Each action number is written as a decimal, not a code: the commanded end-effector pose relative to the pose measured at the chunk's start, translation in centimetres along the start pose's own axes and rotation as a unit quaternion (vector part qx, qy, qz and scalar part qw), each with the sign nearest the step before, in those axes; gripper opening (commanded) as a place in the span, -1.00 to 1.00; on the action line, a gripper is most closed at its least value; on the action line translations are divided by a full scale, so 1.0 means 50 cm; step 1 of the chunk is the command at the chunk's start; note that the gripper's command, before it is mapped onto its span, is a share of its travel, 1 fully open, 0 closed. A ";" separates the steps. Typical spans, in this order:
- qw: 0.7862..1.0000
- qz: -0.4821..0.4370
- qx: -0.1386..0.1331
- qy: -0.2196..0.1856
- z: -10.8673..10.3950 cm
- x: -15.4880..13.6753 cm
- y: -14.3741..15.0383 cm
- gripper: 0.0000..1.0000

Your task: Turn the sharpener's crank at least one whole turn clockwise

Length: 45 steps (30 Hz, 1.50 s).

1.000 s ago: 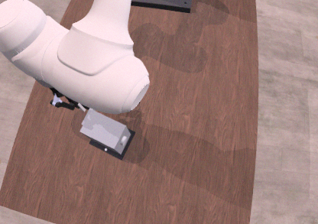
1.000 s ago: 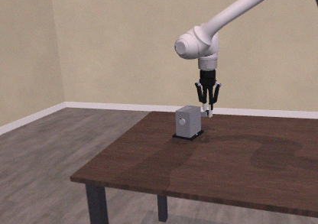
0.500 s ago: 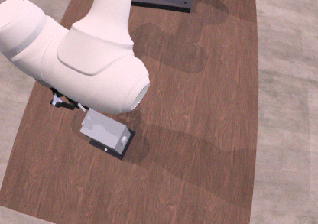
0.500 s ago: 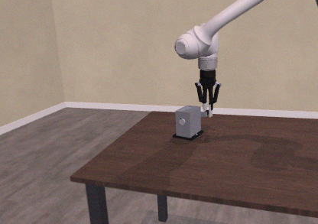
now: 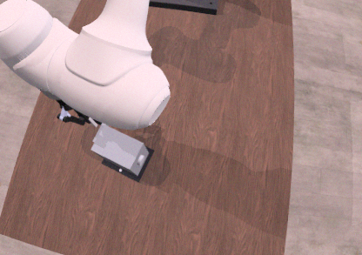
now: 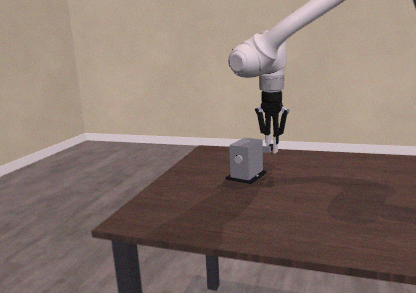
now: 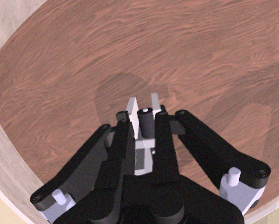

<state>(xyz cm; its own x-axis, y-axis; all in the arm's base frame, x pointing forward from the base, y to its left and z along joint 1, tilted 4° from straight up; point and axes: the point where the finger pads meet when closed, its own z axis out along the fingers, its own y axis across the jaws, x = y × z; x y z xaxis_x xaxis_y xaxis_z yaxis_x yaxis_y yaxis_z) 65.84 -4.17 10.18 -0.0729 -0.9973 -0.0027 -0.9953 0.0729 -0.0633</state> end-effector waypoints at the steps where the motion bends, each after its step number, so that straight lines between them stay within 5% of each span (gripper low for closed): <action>1: 1.000 0.002 0.001 -0.003 -0.005 -0.003 -0.001 -1.00; 45: 1.000 0.002 0.001 -0.003 -0.081 -0.003 -0.086 -1.00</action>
<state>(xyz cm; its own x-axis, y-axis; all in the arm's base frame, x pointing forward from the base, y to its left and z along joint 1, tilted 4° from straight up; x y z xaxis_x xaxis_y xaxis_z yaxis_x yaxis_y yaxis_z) 69.21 -4.55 14.53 -0.0722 -0.9974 -0.0032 -0.9952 0.0723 -0.0659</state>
